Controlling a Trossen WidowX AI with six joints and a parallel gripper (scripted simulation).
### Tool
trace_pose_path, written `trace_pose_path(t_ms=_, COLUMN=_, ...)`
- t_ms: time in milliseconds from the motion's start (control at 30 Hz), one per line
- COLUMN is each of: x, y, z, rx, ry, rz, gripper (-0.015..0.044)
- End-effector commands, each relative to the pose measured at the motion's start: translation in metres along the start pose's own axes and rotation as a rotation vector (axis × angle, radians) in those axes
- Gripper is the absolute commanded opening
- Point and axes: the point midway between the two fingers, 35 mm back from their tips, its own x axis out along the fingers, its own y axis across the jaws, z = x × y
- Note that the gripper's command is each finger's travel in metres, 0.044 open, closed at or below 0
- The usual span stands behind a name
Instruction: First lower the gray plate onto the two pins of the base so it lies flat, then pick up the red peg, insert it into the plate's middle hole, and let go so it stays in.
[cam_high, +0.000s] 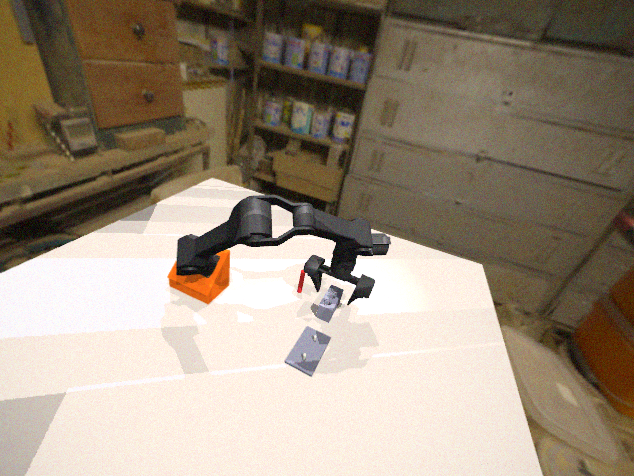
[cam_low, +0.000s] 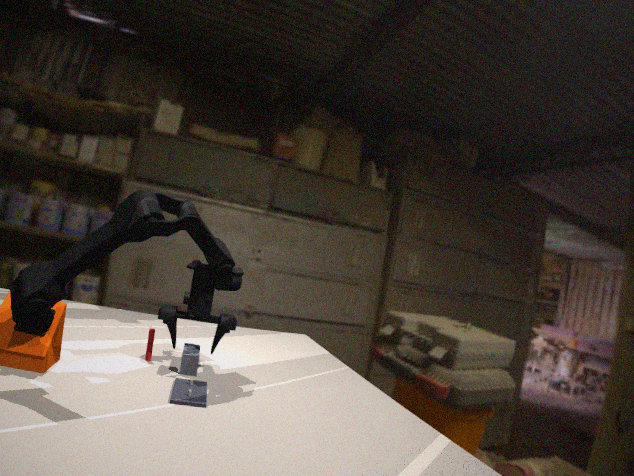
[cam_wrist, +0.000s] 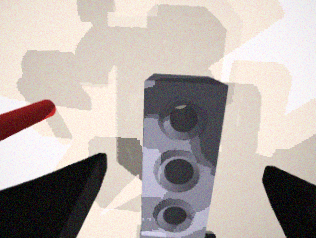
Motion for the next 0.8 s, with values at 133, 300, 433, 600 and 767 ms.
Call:
trace_pose_path(t_ms=133, x=0.017, y=0.002, z=-0.001, rx=-0.008, ry=0.008, rz=0.005, gripper=0.044)
trace_pose_path(t_ms=300, x=0.025, y=0.002, z=-0.001, rx=-0.007, ry=0.009, rz=0.005, gripper=0.044)
trace_pose_path(t_ms=433, x=0.032, y=0.003, z=-0.001, rx=-0.007, ry=0.009, rz=0.005, gripper=0.044)
trace_pose_path(t_ms=600, x=0.039, y=0.003, z=-0.002, rx=-0.007, ry=0.01, rz=0.005, gripper=0.044)
trace_pose_path(t_ms=767, x=0.039, y=0.003, z=-0.002, rx=-0.007, ry=0.01, rz=0.005, gripper=0.0335)
